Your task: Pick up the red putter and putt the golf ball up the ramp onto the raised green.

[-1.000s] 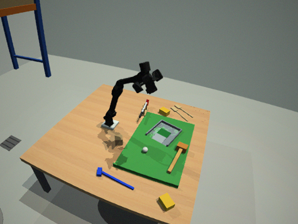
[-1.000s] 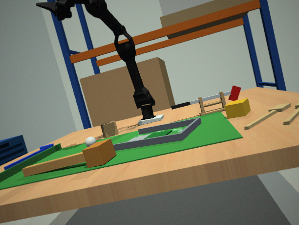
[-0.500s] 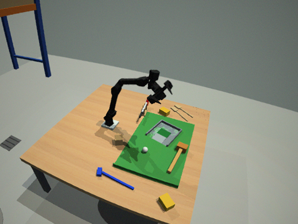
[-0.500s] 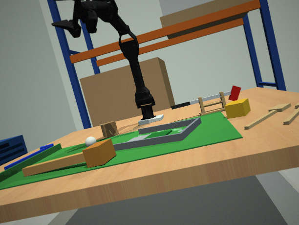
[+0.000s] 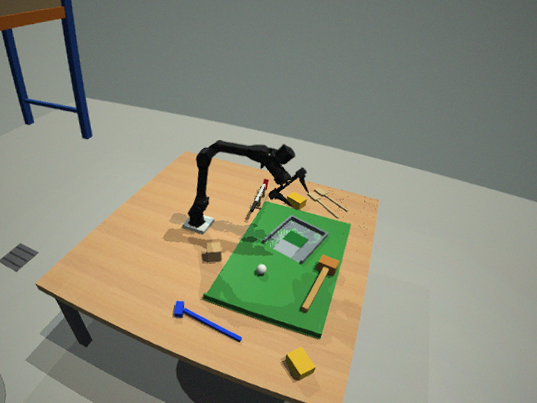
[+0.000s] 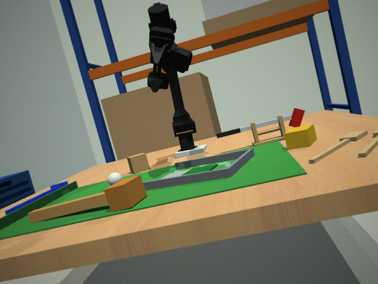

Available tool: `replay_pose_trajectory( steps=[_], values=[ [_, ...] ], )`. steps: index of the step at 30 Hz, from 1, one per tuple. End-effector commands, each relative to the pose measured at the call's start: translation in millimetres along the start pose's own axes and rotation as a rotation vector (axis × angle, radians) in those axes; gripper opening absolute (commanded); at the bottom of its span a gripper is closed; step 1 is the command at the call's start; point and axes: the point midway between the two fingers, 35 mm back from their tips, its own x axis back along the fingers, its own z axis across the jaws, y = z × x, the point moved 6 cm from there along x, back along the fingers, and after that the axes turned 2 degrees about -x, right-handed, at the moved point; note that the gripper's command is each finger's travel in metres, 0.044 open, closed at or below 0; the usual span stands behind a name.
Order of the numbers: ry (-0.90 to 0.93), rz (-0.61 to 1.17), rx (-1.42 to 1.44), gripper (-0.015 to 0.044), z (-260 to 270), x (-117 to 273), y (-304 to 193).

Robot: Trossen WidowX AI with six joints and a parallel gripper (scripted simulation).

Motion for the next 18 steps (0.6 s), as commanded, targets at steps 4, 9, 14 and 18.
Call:
replay_pose_trajectory(
  steps=[4,9,14,18],
  values=[
    [0.256,-0.319,-0.135,0.0440,64,7,78],
    [0.502,-0.477,-0.240,0.0440,115,24,123],
    [0.778,-0.566,-0.343,0.0440,164,52,159],
    [0.818,-0.572,-0.357,0.0440,171,56,163]
  ],
)
